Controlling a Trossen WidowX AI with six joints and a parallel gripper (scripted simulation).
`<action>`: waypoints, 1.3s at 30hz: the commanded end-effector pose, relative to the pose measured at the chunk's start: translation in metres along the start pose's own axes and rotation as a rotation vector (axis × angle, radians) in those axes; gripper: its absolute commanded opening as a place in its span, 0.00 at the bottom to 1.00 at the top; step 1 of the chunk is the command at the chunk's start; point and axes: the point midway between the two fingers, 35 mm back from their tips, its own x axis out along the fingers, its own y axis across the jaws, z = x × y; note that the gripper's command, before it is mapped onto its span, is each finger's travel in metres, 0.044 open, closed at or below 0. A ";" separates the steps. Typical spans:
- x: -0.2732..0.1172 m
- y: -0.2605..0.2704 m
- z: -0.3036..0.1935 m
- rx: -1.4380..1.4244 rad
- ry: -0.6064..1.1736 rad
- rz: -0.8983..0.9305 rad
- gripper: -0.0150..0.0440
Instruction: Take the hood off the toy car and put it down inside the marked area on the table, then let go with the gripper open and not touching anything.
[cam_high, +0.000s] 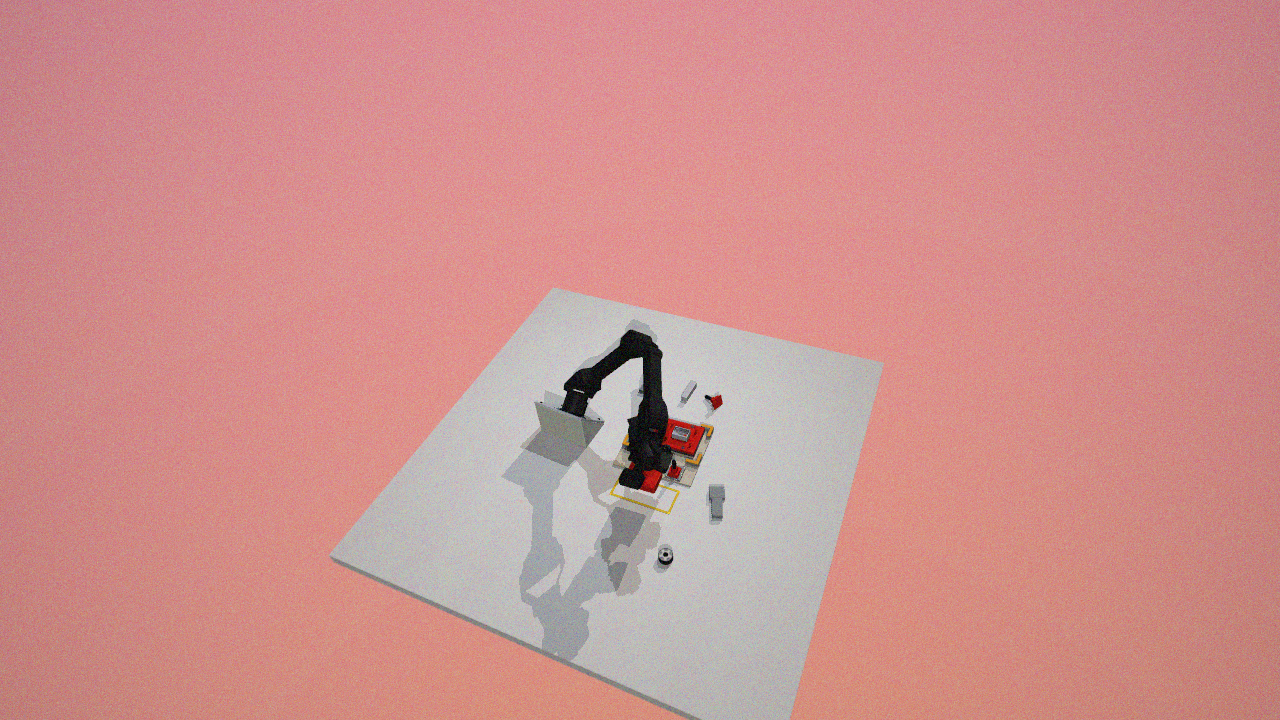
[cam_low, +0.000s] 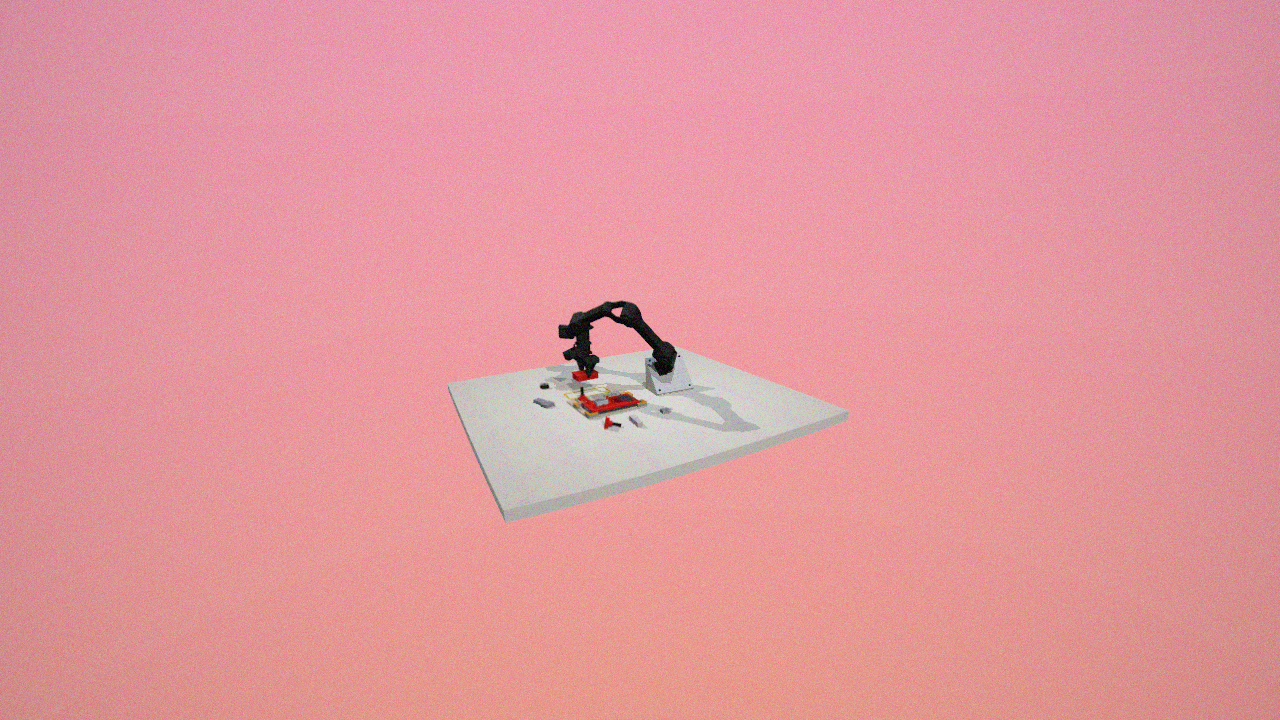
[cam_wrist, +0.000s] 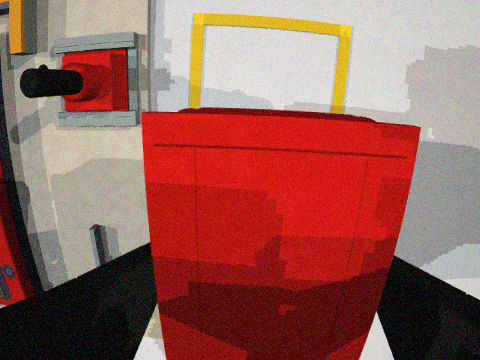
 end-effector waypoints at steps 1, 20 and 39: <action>0.003 0.000 0.000 0.004 -0.004 0.005 0.25; 0.014 0.001 0.000 0.004 -0.004 0.005 0.25; 0.025 0.001 0.000 0.004 -0.004 0.006 0.25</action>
